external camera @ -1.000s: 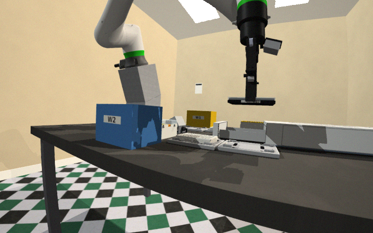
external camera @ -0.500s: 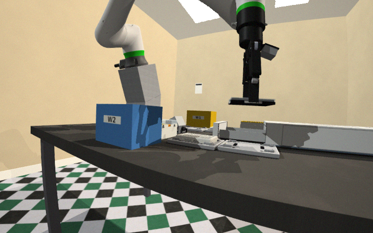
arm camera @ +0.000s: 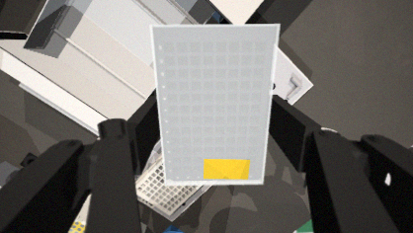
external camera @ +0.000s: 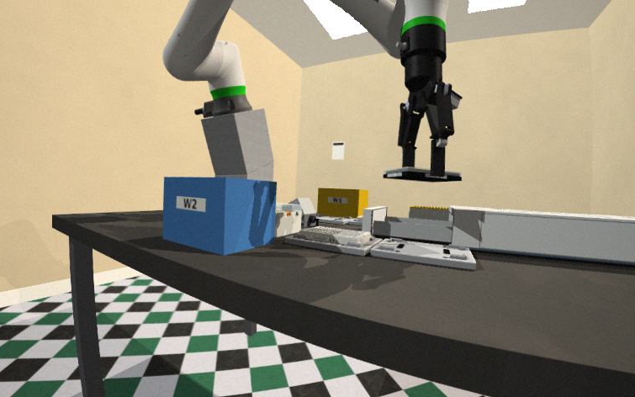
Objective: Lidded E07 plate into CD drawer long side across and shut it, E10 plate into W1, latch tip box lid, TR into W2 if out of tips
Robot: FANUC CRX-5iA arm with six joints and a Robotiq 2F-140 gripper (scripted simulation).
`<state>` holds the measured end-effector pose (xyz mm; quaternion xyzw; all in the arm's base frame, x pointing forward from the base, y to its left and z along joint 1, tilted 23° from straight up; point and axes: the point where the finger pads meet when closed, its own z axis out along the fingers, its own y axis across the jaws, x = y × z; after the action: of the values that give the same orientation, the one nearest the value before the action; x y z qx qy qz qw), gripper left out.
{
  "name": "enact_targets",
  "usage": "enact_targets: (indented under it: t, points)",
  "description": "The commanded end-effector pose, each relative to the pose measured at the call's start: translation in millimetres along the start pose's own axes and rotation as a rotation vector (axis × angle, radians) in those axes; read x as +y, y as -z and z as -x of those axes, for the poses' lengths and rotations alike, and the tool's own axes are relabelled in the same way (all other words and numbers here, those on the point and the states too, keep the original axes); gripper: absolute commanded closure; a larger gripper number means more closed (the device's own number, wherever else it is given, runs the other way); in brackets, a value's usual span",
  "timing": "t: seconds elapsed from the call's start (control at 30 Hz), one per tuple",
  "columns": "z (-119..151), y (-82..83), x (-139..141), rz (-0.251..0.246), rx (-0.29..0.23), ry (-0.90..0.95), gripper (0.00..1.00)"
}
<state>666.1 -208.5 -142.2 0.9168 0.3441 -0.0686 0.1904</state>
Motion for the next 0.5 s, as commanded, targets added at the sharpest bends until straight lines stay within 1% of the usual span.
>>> enact_targets:
  t: [0.0, 0.43, 0.47]
  points:
    - [-5.3, 1.3, -7.9, -0.009, 0.006, 0.130, 0.90]
    - [-21.3, 1.6, -38.7, -0.008, 0.008, 0.564, 0.90]
    - [-21.3, 1.6, -38.7, -0.008, 0.008, 0.564, 0.90]
